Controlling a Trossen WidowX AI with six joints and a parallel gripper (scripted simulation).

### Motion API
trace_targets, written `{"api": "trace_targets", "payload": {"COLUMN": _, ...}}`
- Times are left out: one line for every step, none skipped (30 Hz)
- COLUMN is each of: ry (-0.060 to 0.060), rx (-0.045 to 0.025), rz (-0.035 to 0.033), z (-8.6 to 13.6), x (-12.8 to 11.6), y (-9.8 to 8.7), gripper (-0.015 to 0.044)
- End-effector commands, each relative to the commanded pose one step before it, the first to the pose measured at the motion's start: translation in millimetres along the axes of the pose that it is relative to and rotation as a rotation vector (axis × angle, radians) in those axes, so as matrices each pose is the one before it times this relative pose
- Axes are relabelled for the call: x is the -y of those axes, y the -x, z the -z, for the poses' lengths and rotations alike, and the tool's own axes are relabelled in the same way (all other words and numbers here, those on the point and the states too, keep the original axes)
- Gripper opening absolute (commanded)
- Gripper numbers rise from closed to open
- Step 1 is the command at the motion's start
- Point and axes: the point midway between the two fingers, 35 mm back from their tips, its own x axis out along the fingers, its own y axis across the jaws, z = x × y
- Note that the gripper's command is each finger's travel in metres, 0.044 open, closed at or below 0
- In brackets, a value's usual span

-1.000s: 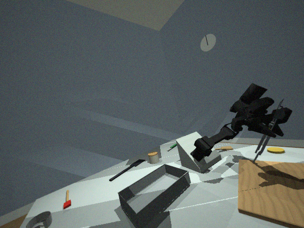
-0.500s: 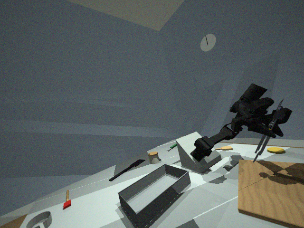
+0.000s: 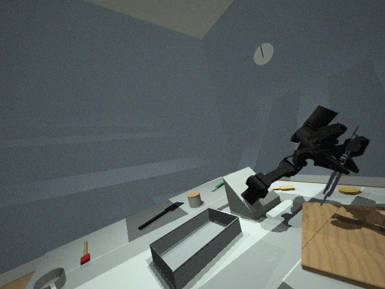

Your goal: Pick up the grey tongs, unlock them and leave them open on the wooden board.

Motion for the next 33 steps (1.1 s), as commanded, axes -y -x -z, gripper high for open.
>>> {"api": "trace_targets", "payload": {"ry": -0.0169, "rx": -0.01313, "rz": -0.00401, "z": -3.45, "x": 0.69, "y": 1.56, "gripper": -0.0150}}
{"api": "trace_targets", "payload": {"ry": -0.0083, "rx": -0.00593, "rz": -0.00237, "z": -1.02, "x": 0.24, "y": 0.51, "gripper": -0.0150}}
{"api": "trace_targets", "payload": {"ry": -0.0080, "rx": -0.00609, "rz": -0.00237, "z": -1.01, "x": 0.23, "y": 0.48, "gripper": -0.0150}}
{"api": "trace_targets", "payload": {"ry": -0.0081, "rx": -0.00627, "rz": -0.00220, "z": -0.99, "x": 0.26, "y": 0.46, "gripper": -0.0150}}
{"api": "trace_targets", "payload": {"ry": -0.0080, "rx": -0.00643, "rz": -0.00211, "z": -0.96, "x": 0.27, "y": 0.43, "gripper": -0.0150}}
{"api": "trace_targets", "payload": {"ry": -0.0079, "rx": -0.00658, "rz": -0.00202, "z": -0.94, "x": 0.27, "y": 0.40, "gripper": -0.0150}}
{"api": "trace_targets", "payload": {"ry": -0.0078, "rx": -0.00673, "rz": -0.00193, "z": -0.92, "x": 0.28, "y": 0.38, "gripper": -0.0150}}
{"api": "trace_targets", "payload": {"ry": -0.0075, "rx": -0.00683, "rz": -0.00186, "z": -0.90, "x": 0.28, "y": 0.35, "gripper": -0.0150}}
{"api": "trace_targets", "payload": {"ry": -0.0075, "rx": -0.00702, "rz": -0.00174, "z": -0.88, "x": 0.30, "y": 0.32, "gripper": -0.0150}}
{"api": "trace_targets", "payload": {"ry": -0.0073, "rx": -0.00695, "rz": -0.00153, "z": -0.89, "x": 0.31, "y": 0.28, "gripper": -0.0150}}
{"api": "trace_targets", "payload": {"ry": -0.0071, "rx": -0.00713, "rz": -0.00148, "z": -0.86, "x": 0.31, "y": 0.26, "gripper": -0.0150}}
{"api": "trace_targets", "payload": {"ry": -0.0070, "rx": -0.00736, "rz": -0.00145, "z": -0.81, "x": 0.31, "y": 0.24, "gripper": -0.0150}}
{"api": "trace_targets", "payload": {"ry": -0.0069, "rx": -0.00750, "rz": -0.00136, "z": -0.79, "x": 0.32, "y": 0.21, "gripper": -0.0150}}
{"api": "trace_targets", "payload": {"ry": -0.0068, "rx": -0.00763, "rz": -0.00127, "z": -0.77, "x": 0.32, "y": 0.19, "gripper": -0.0150}}
{"api": "trace_targets", "payload": {"ry": -0.0065, "rx": -0.00770, "rz": -0.00117, "z": -0.76, "x": 0.32, "y": 0.16, "gripper": -0.0150}}
{"api": "trace_targets", "payload": {"ry": -0.0065, "rx": -0.00788, "rz": -0.00109, "z": -0.73, "x": 0.33, "y": 0.13, "gripper": -0.0150}}
{"api": "trace_targets", "payload": {"ry": -0.0057, "rx": -0.00801, "rz": -0.00110, "z": -0.75, "x": 0.32, "y": 0.09, "gripper": -0.0150}}
{"api": "trace_targets", "payload": {"ry": -0.0057, "rx": -0.00782, "rz": -0.00079, "z": -0.75, "x": 0.34, "y": 0.07, "gripper": -0.0150}}
{"api": "trace_targets", "payload": {"ry": -0.0055, "rx": -0.00794, "rz": -0.00071, "z": -0.74, "x": 0.35, "y": 0.05, "gripper": -0.0150}}
{"api": "trace_targets", "payload": {"ry": -0.0059, "rx": -0.00837, "rz": -0.00075, "z": -0.65, "x": 0.34, "y": 0.02, "gripper": -0.0150}}
{"api": "trace_targets", "payload": {"ry": -0.0058, "rx": -0.00848, "rz": -0.00066, "z": -0.63, "x": 0.34, "y": 0.00, "gripper": -0.0150}}
{"api": "trace_targets", "payload": {"ry": -0.0056, "rx": -0.00859, "rz": -0.00057, "z": -0.61, "x": 0.34, "y": -0.03, "gripper": -0.0150}}
{"api": "trace_targets", "payload": {"ry": -0.0055, "rx": -0.00870, "rz": -0.00048, "z": -0.59, "x": 0.34, "y": -0.05, "gripper": -0.0150}}
{"api": "trace_targets", "payload": {"ry": -0.0053, "rx": -0.00877, "rz": -0.00041, "z": -0.58, "x": 0.34, "y": -0.08, "gripper": -0.0150}}
{"api": "trace_targets", "payload": {"ry": -0.0051, "rx": -0.00891, "rz": -0.00030, "z": -0.55, "x": 0.34, "y": -0.11, "gripper": -0.0150}}
{"api": "trace_targets", "payload": {"ry": -0.0050, "rx": -0.00901, "rz": -0.00022, "z": -0.53, "x": 0.34, "y": -0.13, "gripper": -0.0150}}
{"api": "trace_targets", "payload": {"ry": -0.0048, "rx": -0.00911, "rz": -0.00013, "z": -0.51, "x": 0.34, "y": -0.16, "gripper": -0.0150}}
{"api": "trace_targets", "payload": {"ry": -0.0047, "rx": -0.00920, "rz": -0.00004, "z": -0.49, "x": 0.34, "y": -0.18, "gripper": -0.0150}}
{"api": "trace_targets", "payload": {"ry": -0.0046, "rx": -0.00919, "rz": 0.00009, "z": -0.50, "x": 0.34, "y": -0.21, "gripper": -0.0150}}
{"api": "trace_targets", "payload": {"ry": -0.0041, "rx": -0.00925, "rz": -0.00027, "z": -0.49, "x": 0.28, "y": -0.24, "gripper": -0.0150}}
{"api": "trace_targets", "payload": {"ry": -0.0042, "rx": -0.00946, "rz": 0.00023, "z": -0.44, "x": 0.33, "y": -0.26, "gripper": -0.0150}}
{"api": "trace_targets", "payload": {"ry": -0.0040, "rx": -0.00955, "rz": 0.00031, "z": -0.42, "x": 0.33, "y": -0.29, "gripper": -0.0150}}
{"api": "trace_targets", "payload": {"ry": -0.0038, "rx": -0.00963, "rz": 0.00040, "z": -0.40, "x": 0.33, "y": -0.31, "gripper": -0.0150}}
